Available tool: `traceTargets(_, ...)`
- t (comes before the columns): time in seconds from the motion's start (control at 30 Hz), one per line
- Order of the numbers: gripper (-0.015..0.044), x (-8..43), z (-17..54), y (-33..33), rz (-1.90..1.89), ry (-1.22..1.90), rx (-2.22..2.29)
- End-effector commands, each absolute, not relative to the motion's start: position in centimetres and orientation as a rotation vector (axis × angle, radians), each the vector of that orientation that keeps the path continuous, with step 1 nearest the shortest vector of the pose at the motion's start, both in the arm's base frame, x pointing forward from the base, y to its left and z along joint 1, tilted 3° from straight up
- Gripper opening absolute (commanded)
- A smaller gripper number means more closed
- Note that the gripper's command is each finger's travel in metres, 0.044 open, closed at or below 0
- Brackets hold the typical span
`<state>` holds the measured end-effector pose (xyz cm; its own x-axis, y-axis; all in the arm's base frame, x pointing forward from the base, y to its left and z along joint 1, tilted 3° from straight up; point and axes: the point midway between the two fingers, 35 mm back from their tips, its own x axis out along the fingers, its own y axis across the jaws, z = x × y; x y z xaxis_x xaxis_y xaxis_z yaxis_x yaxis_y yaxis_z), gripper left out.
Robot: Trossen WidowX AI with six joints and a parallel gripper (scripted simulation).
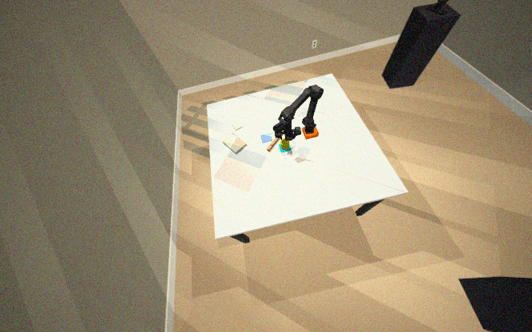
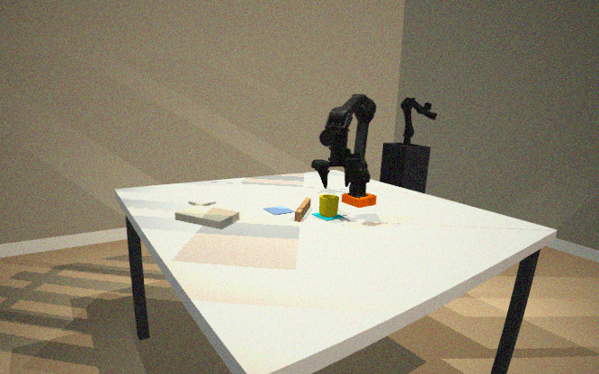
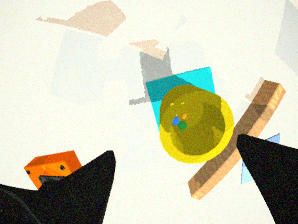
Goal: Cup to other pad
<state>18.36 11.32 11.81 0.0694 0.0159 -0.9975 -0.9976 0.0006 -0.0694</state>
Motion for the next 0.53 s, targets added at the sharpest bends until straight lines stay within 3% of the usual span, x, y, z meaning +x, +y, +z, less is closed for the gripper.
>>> traceTargets(0.0, 0.044, 18.3, 13.0, 11.3, 1.16, 1.15, -1.227)
traceTargets(0.5, 0.044, 18.2, 16.1, 11.5, 1.162, 1.145, -1.227)
